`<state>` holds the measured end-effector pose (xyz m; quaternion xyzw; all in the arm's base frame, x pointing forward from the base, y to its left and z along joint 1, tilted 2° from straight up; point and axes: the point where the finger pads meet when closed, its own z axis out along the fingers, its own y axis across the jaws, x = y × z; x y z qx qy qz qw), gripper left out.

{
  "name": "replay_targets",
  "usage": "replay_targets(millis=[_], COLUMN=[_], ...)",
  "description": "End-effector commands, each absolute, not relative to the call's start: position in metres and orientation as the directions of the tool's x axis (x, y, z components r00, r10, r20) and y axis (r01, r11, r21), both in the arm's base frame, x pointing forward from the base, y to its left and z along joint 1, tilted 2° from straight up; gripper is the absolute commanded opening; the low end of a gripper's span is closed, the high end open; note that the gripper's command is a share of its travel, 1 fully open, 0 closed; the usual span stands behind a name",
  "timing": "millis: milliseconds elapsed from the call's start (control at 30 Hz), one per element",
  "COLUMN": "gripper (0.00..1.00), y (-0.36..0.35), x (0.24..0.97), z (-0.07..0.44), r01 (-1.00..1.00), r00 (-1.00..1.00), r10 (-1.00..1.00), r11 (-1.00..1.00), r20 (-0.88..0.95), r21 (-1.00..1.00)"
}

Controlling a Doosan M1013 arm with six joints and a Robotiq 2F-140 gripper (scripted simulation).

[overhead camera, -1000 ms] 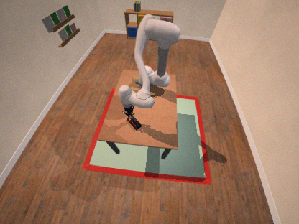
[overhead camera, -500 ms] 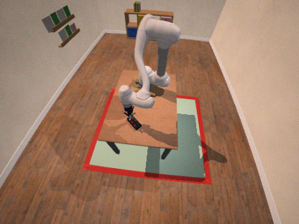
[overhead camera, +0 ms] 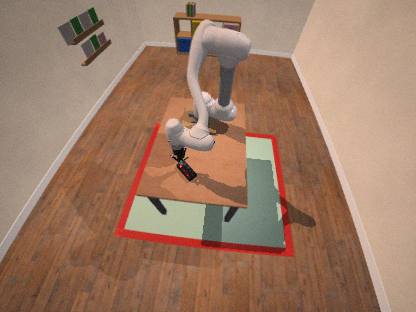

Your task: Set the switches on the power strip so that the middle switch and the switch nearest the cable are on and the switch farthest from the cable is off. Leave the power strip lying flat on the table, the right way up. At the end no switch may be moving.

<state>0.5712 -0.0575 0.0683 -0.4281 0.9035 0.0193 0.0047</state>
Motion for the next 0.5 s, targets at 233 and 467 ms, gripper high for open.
replay_targets(millis=[233,467], gripper=[0.0,0.0], y=[-0.052,-0.024], x=[0.578,0.599], z=[0.075,0.087], r01=[-0.773,-0.773], r00=[-0.634,-0.634], r10=[-0.773,-0.773], r11=[0.634,0.634], r20=[-0.026,-0.026], r21=[0.028,0.028])
